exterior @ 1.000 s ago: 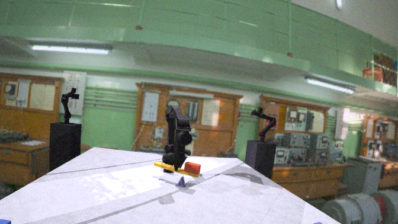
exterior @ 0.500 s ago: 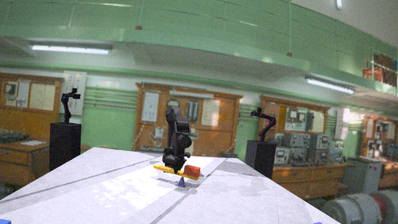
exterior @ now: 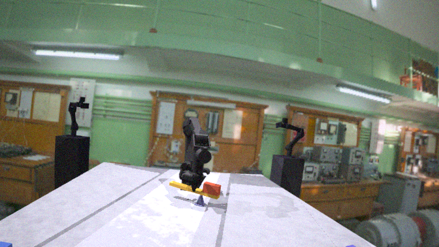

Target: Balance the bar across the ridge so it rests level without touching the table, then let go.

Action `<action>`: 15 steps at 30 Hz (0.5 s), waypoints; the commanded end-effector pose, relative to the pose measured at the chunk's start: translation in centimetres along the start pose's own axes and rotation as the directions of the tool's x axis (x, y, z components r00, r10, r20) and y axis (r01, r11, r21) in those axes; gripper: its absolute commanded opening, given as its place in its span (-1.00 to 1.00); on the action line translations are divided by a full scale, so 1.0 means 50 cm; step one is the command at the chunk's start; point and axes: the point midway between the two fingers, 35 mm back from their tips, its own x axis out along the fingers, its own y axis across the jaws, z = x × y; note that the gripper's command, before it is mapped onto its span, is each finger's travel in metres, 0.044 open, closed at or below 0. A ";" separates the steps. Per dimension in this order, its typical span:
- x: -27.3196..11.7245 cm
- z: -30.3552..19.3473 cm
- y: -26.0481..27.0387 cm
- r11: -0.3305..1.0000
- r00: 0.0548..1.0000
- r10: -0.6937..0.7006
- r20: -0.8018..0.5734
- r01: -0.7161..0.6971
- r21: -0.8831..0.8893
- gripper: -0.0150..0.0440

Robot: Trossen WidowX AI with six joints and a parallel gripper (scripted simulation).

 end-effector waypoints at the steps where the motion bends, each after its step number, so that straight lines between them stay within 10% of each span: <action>1: 0.001 -0.001 0.000 1.000 1.000 -0.001 -0.003 0.001 -0.003 -0.49; 15: 0.003 -0.001 0.000 1.000 1.000 -0.001 -0.003 0.001 -0.003 -0.49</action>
